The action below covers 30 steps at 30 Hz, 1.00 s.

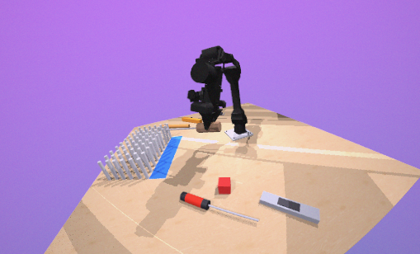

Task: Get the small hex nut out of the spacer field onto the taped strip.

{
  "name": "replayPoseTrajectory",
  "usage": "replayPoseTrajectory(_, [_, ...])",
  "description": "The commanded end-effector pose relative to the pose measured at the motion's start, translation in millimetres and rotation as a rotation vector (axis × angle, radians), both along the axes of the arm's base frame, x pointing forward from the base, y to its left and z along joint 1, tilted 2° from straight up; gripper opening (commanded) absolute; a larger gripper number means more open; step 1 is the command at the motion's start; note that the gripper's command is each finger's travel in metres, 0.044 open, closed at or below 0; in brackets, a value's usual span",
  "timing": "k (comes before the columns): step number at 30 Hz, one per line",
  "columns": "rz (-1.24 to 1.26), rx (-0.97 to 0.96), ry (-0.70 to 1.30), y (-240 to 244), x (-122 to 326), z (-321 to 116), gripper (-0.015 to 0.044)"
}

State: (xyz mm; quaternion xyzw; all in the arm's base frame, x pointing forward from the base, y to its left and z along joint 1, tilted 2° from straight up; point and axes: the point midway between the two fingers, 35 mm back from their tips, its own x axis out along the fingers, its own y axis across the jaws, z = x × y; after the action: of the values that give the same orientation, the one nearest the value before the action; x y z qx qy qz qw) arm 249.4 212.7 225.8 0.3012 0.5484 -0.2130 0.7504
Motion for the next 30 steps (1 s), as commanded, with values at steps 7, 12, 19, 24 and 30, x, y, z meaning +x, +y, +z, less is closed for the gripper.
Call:
replayPoseTrajectory(7, [0.120, 0.018, -0.009, -44.7, 14.7, 3.0, 0.0000])
replayPoseTrajectory(12, [0.178, 0.022, -0.025, -66.4, 19.3, 3.7, 0.0000])
replayPoseTrajectory(19, [0.260, 0.022, -0.058, -96.1, 22.6, 4.2, 0.0000])
replayPoseTrajectory(24, [0.318, 0.016, -0.090, -116.6, 23.1, 4.2, 0.0000])
replayPoseTrajectory(30, [0.371, 0.004, -0.123, -134.3, 22.2, 4.0, 0.0000])
